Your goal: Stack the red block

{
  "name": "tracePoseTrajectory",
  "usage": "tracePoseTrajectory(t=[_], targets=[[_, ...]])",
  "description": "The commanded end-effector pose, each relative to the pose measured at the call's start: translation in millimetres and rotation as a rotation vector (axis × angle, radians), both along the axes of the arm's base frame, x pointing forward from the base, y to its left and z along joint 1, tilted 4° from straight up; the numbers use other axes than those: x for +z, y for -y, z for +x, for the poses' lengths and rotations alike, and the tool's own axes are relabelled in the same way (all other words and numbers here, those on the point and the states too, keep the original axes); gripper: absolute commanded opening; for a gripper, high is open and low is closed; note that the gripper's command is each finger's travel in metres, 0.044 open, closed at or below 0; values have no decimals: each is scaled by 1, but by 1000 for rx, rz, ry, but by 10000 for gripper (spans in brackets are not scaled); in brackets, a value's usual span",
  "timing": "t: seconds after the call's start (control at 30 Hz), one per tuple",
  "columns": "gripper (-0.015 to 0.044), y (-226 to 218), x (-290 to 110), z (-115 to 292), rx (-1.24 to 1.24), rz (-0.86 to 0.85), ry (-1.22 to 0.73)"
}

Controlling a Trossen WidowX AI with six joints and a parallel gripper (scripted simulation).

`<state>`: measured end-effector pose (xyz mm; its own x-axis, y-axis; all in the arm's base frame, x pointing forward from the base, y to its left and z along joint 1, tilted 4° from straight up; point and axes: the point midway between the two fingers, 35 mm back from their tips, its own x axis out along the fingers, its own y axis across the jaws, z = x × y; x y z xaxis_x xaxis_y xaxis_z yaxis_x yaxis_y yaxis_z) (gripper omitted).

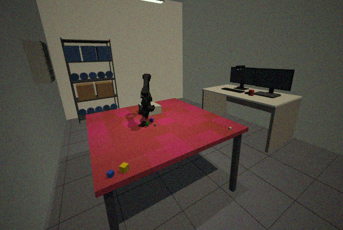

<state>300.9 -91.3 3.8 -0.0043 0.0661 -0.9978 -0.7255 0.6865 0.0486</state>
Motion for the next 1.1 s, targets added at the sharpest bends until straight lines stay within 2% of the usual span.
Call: tracePoseTrajectory(t=[0.0,0.2,1.07], targets=[[0,0,-9,0,2,-4,3],[0,-2,-33,0,2,-4,3],[0,-2,-35,0,2,-4,3]])
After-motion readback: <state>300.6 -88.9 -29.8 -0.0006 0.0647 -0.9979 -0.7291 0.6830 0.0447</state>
